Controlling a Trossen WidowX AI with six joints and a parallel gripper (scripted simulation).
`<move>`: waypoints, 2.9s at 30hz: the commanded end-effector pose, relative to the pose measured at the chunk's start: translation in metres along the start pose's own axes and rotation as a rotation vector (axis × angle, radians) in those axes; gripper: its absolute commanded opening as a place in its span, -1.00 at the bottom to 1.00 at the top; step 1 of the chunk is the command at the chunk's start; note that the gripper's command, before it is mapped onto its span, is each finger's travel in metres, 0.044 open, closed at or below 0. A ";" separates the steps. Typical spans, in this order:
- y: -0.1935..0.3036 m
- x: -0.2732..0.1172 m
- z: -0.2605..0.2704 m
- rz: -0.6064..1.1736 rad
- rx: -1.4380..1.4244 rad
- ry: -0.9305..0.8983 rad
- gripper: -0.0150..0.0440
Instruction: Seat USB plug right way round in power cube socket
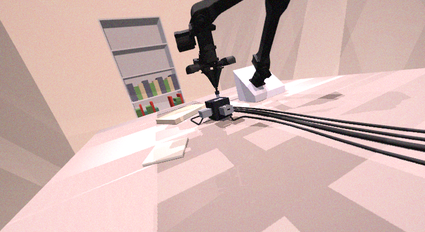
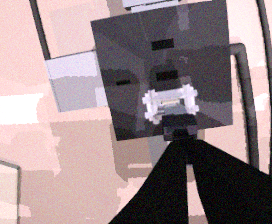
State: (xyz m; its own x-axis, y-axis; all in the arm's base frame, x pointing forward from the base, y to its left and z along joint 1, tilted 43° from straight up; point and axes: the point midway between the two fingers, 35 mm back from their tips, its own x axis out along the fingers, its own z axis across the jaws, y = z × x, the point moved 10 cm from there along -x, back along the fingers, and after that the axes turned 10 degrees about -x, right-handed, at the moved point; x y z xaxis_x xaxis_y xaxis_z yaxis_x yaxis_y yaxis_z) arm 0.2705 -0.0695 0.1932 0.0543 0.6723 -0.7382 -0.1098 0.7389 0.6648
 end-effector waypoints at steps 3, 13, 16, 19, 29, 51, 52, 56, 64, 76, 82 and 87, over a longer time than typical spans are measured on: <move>0.000 -0.004 0.000 -0.003 -0.002 0.003 -0.49; 0.000 -0.011 0.000 -0.003 -0.001 0.003 -0.49; 0.000 -0.012 0.000 -0.003 -0.001 0.002 -0.49; 0.000 -0.011 0.000 -0.001 -0.031 0.001 -0.49; 0.000 -0.010 0.000 -0.001 -0.275 0.000 -0.49; 0.000 -0.010 0.000 0.000 -0.851 0.000 -0.49; 0.000 -0.010 0.000 0.000 -0.877 0.000 -0.49; 0.000 -0.010 0.000 0.000 -0.982 0.000 -0.49; 0.000 -0.010 0.000 0.000 -1.191 0.000 -0.49; 0.000 -0.010 0.000 0.000 -1.505 0.000 -0.49; 0.000 -0.010 0.000 0.000 -1.662 0.000 -0.49; 0.000 -0.010 0.000 0.000 -1.793 0.001 -0.49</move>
State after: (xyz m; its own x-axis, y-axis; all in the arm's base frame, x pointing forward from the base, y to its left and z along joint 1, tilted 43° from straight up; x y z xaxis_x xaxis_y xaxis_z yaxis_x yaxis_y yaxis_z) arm 0.2699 -0.0768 0.2007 0.0551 0.6723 -0.7382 -0.9686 -0.1435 -0.2030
